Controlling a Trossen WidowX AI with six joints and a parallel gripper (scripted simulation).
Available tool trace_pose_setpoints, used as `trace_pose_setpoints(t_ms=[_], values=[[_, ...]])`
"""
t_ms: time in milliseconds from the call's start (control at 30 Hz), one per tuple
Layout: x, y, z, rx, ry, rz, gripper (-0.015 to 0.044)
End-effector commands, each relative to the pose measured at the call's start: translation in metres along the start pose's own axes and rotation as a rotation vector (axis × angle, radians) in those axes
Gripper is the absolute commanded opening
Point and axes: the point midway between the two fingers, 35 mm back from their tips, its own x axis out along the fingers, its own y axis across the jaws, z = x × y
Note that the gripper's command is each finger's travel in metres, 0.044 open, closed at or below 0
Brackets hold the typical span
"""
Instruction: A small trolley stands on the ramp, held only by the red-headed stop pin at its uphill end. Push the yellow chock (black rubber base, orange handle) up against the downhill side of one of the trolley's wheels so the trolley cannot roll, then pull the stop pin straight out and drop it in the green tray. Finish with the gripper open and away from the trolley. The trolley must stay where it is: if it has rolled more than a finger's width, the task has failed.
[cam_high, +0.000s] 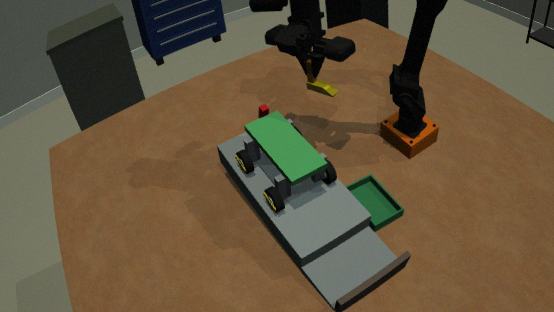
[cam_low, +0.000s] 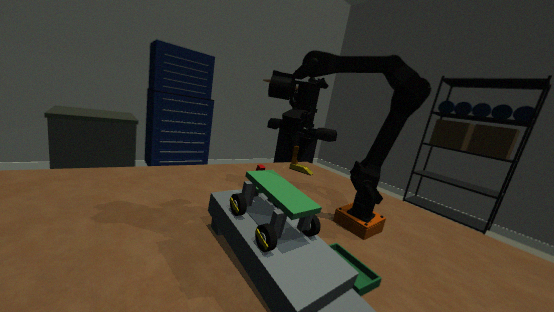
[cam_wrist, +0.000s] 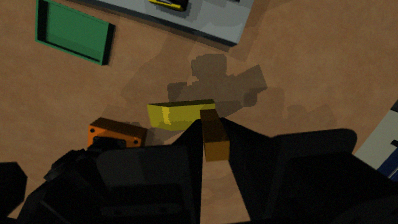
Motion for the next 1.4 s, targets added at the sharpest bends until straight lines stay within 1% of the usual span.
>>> trace_pose_setpoints(t_ms=[0, 1067, 1367], values=[[-0.0001, 0.0, -0.0004, -0.088, 0.003, -0.001, 0.0], [0.0, 0.0002, -0.0005, -1.17, 0.002, -0.004, 0.0], [0.0003, 0.004, 0.0023, -1.195, 0.002, -0.004, 0.0]])
